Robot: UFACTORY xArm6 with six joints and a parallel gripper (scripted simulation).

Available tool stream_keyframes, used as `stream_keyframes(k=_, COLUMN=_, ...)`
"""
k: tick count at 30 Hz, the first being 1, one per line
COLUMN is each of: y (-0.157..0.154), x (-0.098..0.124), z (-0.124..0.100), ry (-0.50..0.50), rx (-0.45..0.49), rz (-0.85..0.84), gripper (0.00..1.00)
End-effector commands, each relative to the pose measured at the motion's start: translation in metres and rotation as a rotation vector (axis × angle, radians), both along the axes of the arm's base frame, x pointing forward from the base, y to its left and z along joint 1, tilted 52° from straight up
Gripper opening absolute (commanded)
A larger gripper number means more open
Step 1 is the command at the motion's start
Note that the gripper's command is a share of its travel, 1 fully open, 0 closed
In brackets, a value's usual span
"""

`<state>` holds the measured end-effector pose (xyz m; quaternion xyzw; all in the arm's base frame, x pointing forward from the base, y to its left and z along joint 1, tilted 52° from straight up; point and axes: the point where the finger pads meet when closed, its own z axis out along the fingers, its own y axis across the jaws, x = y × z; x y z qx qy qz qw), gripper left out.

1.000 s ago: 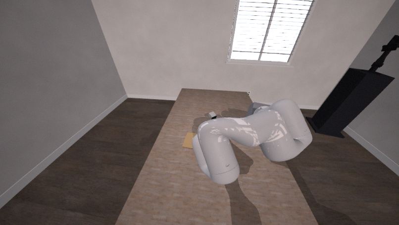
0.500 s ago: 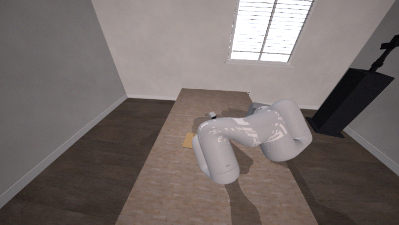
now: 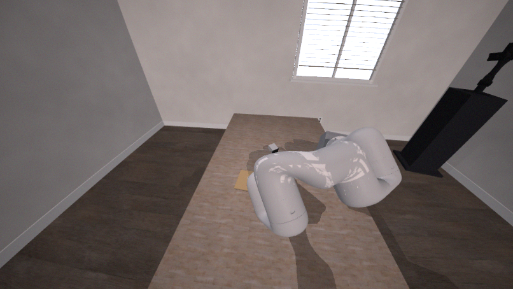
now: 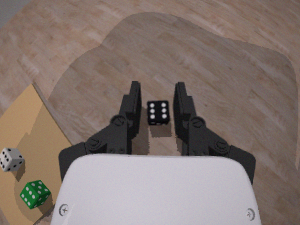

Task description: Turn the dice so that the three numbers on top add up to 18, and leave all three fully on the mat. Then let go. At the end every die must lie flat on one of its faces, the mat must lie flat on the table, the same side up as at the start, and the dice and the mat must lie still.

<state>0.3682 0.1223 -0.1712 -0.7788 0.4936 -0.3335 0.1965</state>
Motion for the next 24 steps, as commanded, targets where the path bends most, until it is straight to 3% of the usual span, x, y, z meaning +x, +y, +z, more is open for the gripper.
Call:
stream_keyframes(k=1, y=-0.001, x=0.0, z=0.0, ry=0.0, rx=0.0, rz=-0.001, gripper=0.36)
stream_keyframes(k=17, y=-0.001, x=-0.001, z=0.001, ry=0.0, rx=0.0, rz=-0.001, gripper=0.36)
stream_keyframes(k=24, y=0.0, x=-0.012, z=0.012, ry=0.0, rx=0.0, rz=-0.001, gripper=0.36)
